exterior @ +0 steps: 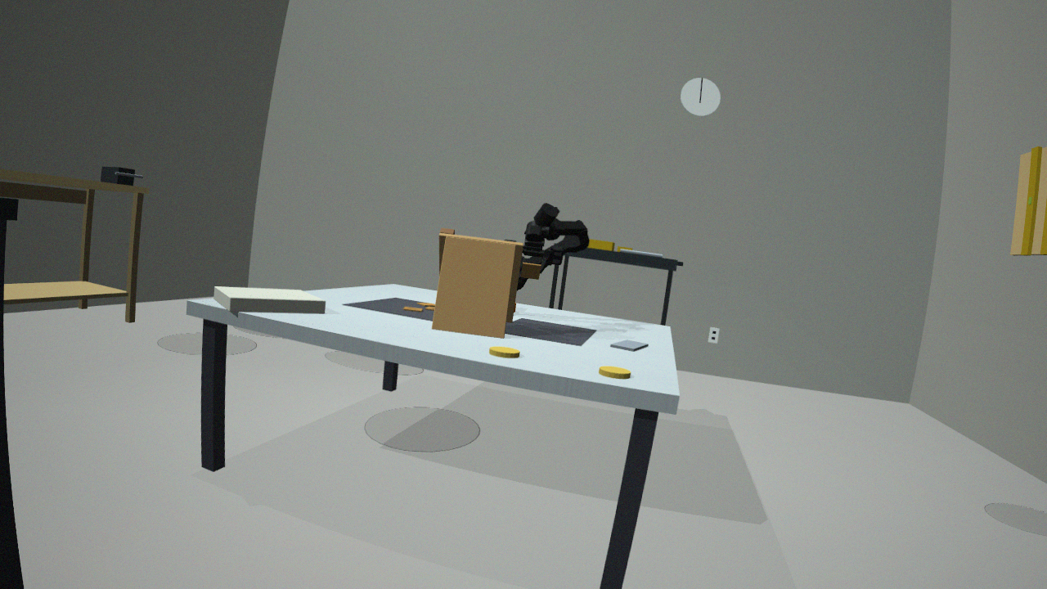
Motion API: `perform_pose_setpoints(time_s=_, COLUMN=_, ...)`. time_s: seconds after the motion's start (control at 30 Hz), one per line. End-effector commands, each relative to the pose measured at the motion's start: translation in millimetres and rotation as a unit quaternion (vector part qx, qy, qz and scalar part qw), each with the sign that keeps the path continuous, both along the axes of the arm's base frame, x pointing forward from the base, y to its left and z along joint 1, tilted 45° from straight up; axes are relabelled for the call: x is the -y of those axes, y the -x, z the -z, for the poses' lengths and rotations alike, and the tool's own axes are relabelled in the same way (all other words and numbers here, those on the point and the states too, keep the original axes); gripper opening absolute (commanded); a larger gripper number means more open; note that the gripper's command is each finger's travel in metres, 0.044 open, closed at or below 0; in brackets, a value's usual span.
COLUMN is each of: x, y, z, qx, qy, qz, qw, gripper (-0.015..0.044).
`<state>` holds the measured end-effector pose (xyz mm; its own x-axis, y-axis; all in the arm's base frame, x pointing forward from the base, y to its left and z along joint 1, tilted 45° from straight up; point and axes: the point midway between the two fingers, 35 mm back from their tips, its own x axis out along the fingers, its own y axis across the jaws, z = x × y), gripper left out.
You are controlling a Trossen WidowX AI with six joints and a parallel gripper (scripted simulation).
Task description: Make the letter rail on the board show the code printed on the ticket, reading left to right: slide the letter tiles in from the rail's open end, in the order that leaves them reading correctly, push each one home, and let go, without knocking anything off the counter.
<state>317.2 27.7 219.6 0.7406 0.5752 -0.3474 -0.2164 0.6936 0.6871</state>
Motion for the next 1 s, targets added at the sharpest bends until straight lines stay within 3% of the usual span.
perform_pose_setpoints(time_s=0.0, x=1, y=0, z=2, qx=0.001, qy=0.000, qz=-0.003, qw=1.000, gripper=0.0000)
perform_pose_setpoints(time_s=0.97, x=11, y=-3, z=12, qx=0.001, qy=0.000, qz=-0.003, qw=1.000, gripper=0.0000)
